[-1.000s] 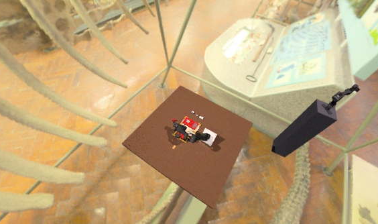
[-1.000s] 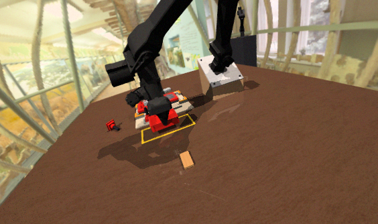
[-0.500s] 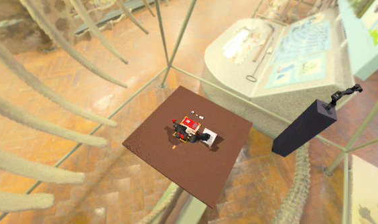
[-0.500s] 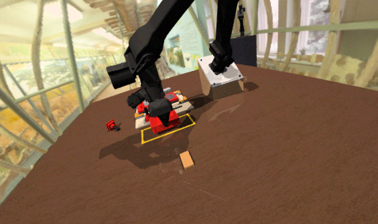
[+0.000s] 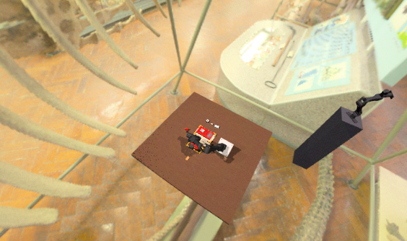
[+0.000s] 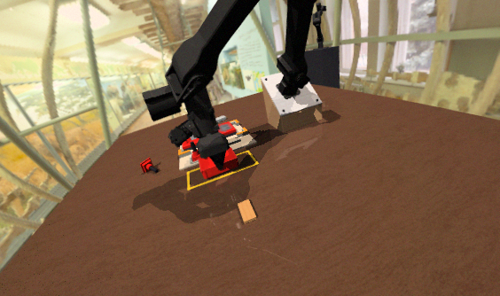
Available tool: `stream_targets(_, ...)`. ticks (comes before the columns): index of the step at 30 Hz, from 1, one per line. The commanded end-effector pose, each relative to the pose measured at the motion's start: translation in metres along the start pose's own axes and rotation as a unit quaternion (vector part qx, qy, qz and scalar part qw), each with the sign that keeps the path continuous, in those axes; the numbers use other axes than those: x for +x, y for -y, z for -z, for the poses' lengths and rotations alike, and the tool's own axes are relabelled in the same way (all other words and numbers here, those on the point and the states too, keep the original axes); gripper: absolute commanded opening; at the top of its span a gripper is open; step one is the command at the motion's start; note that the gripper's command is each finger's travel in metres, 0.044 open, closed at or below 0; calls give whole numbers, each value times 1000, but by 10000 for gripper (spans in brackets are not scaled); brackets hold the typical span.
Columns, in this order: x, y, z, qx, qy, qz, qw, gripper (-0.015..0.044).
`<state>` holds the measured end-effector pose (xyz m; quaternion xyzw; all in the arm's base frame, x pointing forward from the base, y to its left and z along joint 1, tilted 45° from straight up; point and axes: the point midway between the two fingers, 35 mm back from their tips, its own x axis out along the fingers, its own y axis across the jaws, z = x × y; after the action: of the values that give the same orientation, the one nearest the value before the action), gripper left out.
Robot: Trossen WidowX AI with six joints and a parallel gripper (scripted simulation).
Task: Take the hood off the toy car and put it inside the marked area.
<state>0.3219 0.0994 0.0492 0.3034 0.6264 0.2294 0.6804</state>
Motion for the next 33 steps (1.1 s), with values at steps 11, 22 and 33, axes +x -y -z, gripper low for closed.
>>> stream_targets(11,8,1,1,3,-1,0,1000,0)
stream_targets(22,8,0,0,0,0,-1,1000,157)
stream_targets(33,6,0,0,0,0,-1,1000,440)
